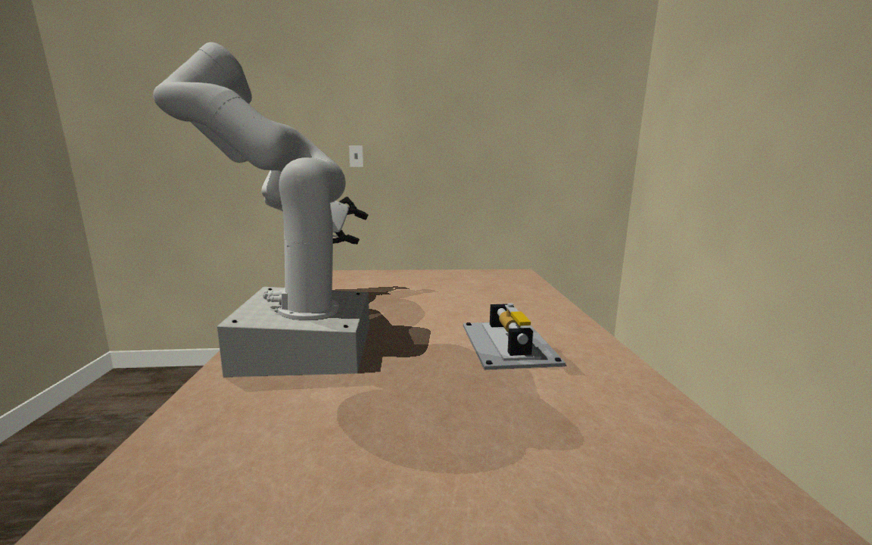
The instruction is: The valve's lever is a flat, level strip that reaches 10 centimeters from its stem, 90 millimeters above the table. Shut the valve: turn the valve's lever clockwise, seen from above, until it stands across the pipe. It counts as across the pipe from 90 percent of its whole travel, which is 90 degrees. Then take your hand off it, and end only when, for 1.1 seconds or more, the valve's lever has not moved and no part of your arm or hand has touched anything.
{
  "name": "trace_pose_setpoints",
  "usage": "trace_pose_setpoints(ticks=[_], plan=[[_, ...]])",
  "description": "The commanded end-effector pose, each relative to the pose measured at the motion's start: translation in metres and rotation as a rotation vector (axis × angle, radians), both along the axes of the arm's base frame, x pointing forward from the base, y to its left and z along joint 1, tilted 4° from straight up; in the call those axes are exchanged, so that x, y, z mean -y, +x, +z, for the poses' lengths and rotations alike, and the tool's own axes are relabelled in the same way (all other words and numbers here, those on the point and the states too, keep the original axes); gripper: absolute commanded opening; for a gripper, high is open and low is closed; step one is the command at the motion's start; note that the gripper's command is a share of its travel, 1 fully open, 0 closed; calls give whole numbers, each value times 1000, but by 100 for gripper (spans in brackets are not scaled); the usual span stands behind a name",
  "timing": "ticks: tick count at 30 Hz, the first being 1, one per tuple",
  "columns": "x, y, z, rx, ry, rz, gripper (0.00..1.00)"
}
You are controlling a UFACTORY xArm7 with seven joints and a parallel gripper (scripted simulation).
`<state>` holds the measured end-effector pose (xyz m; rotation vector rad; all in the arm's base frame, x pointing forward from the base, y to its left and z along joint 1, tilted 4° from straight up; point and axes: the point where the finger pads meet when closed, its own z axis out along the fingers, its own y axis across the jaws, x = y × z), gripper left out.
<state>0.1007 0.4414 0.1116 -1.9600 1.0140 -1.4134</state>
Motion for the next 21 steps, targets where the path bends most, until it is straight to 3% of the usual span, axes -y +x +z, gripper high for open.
trace_pose_setpoints(ticks=[1, 21], plan=[[-1, 0, 1, -1, 3, 0, 100], [-1, 2, 4, -5, 6, -3, 100]])
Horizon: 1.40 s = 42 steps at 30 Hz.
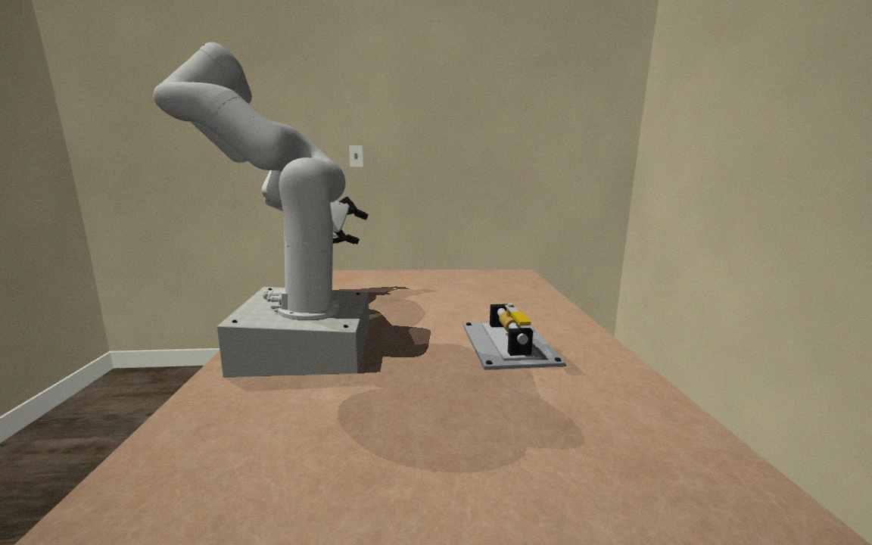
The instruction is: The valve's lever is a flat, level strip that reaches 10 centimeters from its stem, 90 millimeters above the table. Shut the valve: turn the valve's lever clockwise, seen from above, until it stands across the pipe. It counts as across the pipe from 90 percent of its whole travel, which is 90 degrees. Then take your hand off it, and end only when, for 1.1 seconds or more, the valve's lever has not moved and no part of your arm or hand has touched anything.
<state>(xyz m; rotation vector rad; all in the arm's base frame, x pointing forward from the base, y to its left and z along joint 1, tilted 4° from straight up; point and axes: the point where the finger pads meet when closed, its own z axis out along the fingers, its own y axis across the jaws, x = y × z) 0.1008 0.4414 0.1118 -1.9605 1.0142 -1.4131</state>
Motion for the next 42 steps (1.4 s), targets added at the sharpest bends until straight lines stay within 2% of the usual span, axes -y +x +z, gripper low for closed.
trace_pose_setpoints(ticks=[1, 5, 8, 11, 13, 15, 16, 22, 28, 30, 31, 36, 42], plan=[[-2, 3, 7, -8, 8, -6, 100], [-5, 16, 30, -38, 26, -27, 100], [-6, 36, 62, -85, 52, -57, 100], [-1, 65, 99, -156, 86, -98, 100], [-1, 65, 99, -156, 86, -98, 100], [9, 97, 132, -219, 114, -130, 100], [15, 108, 140, -254, 128, -146, 100], [61, 167, 169, -509, 226, -250, 100], [128, 221, 167, -775, 323, -351, 100], [128, 221, 167, -775, 323, -351, 100], [163, 248, 164, -814, 337, -368, 100], [223, 271, 141, -971, 394, -450, 100], [308, 292, 107, -1076, 427, -530, 100]])
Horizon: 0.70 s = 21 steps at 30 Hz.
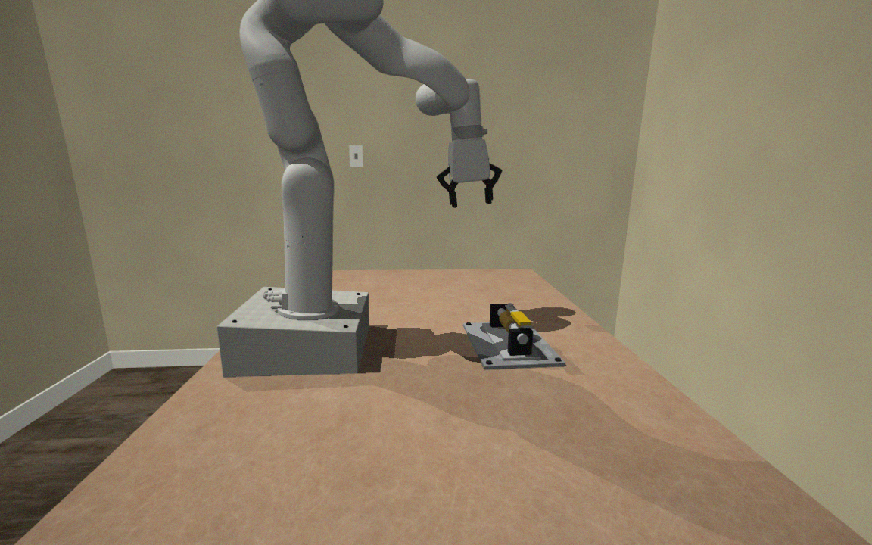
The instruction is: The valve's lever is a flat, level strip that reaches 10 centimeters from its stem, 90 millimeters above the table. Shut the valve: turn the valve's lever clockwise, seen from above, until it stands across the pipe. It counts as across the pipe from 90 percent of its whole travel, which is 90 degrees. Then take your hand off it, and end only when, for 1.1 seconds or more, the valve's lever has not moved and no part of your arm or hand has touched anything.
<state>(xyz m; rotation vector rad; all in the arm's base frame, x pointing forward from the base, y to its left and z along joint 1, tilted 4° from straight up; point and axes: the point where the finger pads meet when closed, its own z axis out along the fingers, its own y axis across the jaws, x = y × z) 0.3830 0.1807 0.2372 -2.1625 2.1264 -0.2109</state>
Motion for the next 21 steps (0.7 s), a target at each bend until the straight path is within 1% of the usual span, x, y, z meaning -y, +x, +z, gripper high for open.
trace_pose_setpoints(ticks=[1, 3, 5, 6, 9, 17, 18, 21], plan=[[62, 13, -25, -68, 14, -43, 100], [91, 18, -37, -85, 15, -55, 100], [91, 18, -37, -85, 15, -55, 100], [133, 26, -55, -91, 15, -59, 100], [168, 31, -69, -100, 15, -66, 100], [284, 48, -120, -102, 15, -67, 100], [294, 49, -124, -102, 15, -67, 100], [294, 49, -124, -102, 15, -67, 100]])
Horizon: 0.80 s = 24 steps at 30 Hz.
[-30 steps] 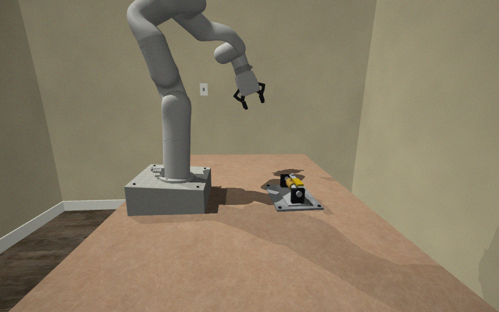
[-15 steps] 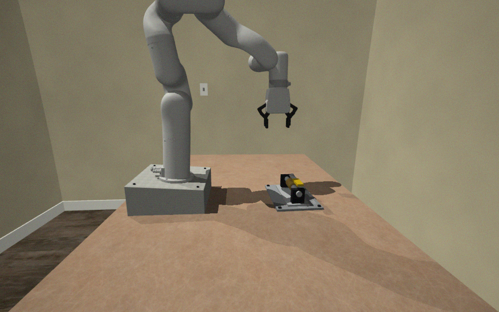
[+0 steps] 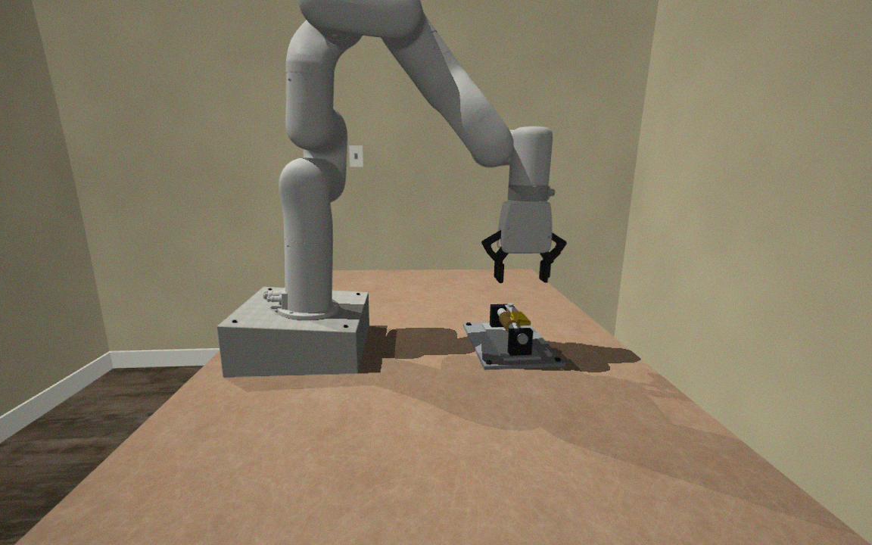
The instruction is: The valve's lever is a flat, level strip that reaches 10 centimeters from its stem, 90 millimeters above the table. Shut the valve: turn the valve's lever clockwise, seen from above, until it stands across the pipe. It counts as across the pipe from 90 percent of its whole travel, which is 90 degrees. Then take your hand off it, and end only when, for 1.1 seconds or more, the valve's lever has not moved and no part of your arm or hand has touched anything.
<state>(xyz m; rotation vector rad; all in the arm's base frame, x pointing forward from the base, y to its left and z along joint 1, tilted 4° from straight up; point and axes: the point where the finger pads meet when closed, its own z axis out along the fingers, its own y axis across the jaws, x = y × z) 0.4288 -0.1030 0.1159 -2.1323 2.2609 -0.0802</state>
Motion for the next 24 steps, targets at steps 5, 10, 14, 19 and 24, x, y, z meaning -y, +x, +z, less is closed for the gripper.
trace_pose_setpoints(ticks=[5, 10, 14, 19, 24], plan=[[10, 4, -3, 7, -3, 9, 100], [10, 4, -3, 7, -3, 9, 0], [10, 4, -3, 7, -3, 9, 0], [10, 4, -3, 7, -3, 9, 0], [10, 4, -3, 7, -3, 9, 0]])
